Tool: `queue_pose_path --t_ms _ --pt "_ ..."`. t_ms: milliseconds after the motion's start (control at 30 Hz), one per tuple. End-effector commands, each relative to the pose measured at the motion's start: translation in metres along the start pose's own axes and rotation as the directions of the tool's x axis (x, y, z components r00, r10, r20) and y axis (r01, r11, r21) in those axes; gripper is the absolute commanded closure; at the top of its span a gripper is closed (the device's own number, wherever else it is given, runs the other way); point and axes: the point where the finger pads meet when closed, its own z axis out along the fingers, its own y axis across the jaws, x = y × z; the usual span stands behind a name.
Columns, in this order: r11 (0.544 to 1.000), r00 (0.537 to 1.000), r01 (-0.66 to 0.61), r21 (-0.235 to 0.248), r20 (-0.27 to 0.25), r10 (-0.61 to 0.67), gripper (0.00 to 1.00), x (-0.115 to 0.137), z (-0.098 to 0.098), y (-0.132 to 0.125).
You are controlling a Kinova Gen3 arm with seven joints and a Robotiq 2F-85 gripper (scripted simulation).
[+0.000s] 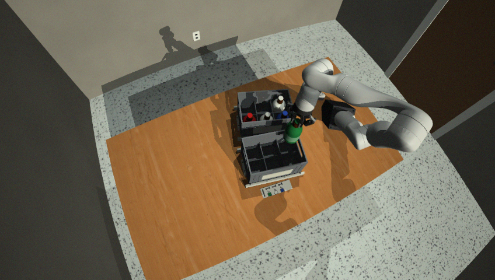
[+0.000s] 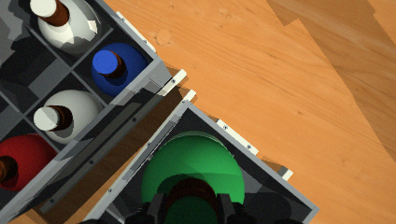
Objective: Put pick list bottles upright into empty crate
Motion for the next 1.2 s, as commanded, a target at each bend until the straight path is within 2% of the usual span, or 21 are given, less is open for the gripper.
queue_pose_path --t_ms 0,667,1167 --pt "1.000 1.000 -0.009 0.010 -0.004 0.009 0.90 0.002 -0.002 -0.005" --pt "1.000 1.000 -0.009 0.010 -0.004 0.009 0.90 0.003 -0.002 -0.005" --pt "1.000 1.000 0.001 0.004 0.003 -0.001 0.90 -0.001 0.014 -0.003"
